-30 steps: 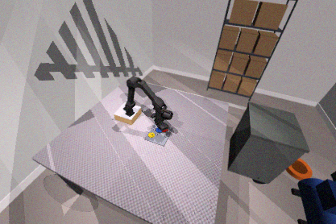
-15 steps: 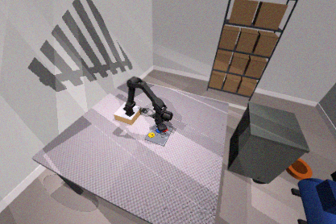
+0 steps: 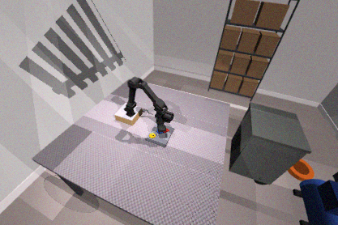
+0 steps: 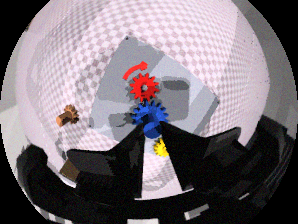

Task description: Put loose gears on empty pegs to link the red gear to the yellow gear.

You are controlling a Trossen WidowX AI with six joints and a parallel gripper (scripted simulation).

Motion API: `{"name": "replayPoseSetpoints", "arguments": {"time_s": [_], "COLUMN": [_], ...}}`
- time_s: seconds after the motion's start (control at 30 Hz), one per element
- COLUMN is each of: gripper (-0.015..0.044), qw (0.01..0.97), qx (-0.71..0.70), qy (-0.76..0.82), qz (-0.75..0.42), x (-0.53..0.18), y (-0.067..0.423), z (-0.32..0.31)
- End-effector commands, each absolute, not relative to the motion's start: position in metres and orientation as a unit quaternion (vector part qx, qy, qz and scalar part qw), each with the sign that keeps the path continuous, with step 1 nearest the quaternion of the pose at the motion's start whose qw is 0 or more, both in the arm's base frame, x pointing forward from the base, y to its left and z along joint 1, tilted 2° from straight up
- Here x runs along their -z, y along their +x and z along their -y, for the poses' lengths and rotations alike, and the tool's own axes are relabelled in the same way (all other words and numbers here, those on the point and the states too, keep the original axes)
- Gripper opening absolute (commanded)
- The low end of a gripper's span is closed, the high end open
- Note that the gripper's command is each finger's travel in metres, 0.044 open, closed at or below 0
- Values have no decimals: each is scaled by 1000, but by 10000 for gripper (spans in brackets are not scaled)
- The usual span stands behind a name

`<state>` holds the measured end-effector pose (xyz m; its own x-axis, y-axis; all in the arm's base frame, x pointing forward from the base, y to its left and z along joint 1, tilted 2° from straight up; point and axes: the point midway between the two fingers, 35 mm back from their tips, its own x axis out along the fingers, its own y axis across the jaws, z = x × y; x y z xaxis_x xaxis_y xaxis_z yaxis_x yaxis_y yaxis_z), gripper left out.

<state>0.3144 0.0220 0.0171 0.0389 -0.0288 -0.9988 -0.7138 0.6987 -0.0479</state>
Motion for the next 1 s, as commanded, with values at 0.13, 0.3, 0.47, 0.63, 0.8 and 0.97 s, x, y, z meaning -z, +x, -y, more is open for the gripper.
{"name": "replayPoseSetpoints", "arguments": {"time_s": [0.13,0.3,0.47,0.63,0.8,0.97], "gripper": [0,0,0,0,0,0], "qw": [637,616,601,601,614,632], "qx": [-302,-338,-362,-361,-341,-311], "qy": [-335,-371,-396,-396,-375,-344], "qz": [-626,-607,-593,-593,-605,-621], "x": [-16,-16,-16,-16,-16,-16], "y": [313,313,314,314,313,313], "z": [-22,-21,-20,-21,-22,-21]}}
